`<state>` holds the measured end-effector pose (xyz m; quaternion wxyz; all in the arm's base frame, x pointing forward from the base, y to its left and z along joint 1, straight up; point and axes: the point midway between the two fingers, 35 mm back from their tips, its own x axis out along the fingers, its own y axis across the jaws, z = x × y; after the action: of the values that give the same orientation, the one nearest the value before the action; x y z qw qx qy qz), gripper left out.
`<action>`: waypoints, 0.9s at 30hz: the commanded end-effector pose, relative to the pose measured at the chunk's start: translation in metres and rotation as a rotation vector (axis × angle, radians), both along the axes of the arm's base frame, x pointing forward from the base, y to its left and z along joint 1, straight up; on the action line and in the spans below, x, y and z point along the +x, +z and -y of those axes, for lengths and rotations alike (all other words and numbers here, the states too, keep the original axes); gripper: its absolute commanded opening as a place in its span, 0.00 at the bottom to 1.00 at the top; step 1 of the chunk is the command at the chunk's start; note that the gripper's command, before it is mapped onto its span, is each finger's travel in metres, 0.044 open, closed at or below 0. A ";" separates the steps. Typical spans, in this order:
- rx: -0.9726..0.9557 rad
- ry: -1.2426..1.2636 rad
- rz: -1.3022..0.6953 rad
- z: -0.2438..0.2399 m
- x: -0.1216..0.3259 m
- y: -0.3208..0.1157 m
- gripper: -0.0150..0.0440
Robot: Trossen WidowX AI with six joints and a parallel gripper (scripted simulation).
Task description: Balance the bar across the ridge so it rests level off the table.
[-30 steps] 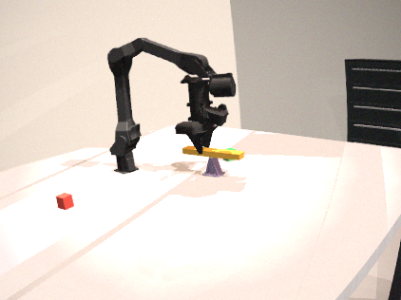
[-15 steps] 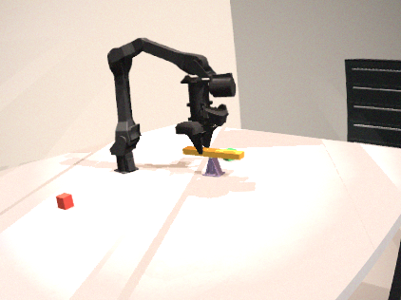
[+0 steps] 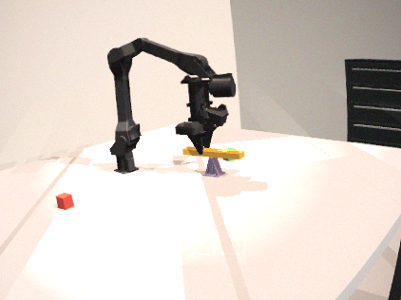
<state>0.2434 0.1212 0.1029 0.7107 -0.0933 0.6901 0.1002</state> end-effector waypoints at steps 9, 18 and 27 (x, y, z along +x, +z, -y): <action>-0.002 0.000 -0.005 0.001 -0.001 0.000 0.25; -0.002 0.000 -0.005 0.001 -0.001 -0.001 0.25; -0.002 0.000 -0.005 0.001 -0.001 -0.001 0.25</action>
<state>0.2434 0.1211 0.1031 0.7111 -0.0932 0.6896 0.1002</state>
